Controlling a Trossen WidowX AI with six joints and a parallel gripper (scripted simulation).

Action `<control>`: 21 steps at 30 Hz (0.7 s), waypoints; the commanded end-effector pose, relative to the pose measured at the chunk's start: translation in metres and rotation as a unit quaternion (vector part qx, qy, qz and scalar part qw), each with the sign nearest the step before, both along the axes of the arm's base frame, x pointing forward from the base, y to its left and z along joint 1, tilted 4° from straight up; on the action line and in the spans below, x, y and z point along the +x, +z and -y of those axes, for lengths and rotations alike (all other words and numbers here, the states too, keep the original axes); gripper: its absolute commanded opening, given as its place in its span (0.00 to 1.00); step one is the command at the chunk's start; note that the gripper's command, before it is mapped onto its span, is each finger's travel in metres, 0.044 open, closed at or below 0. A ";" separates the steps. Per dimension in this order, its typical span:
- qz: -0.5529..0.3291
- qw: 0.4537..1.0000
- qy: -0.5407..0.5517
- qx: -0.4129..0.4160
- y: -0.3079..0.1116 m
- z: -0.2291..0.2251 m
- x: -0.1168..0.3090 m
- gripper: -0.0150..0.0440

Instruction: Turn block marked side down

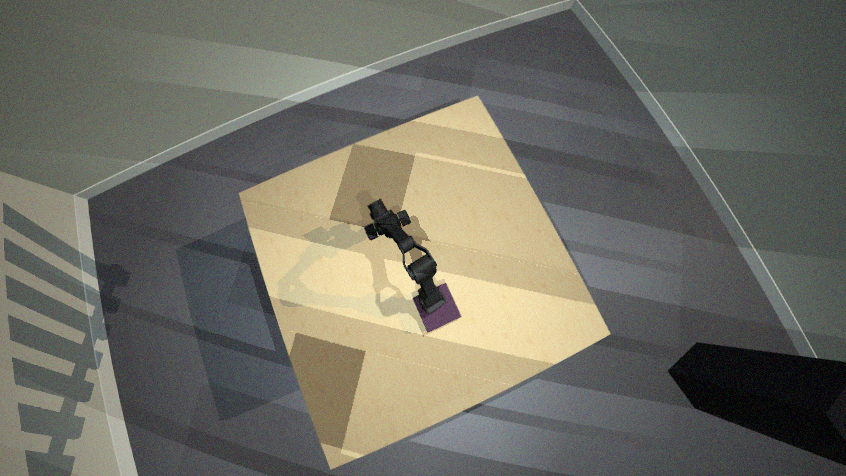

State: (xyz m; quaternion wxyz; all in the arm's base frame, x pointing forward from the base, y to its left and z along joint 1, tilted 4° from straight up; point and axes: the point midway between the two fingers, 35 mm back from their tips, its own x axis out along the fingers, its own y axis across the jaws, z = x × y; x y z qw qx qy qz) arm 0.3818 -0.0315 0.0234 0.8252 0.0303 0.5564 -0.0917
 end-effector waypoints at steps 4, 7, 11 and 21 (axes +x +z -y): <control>0.057 0.998 0.004 -0.013 0.002 0.001 -0.003 0.25; 0.079 0.997 0.004 -0.017 0.002 0.000 -0.005 0.25; 0.097 0.995 0.005 -0.021 0.003 0.000 -0.007 0.25; 0.136 0.990 0.008 -0.028 -0.009 0.001 0.001 0.25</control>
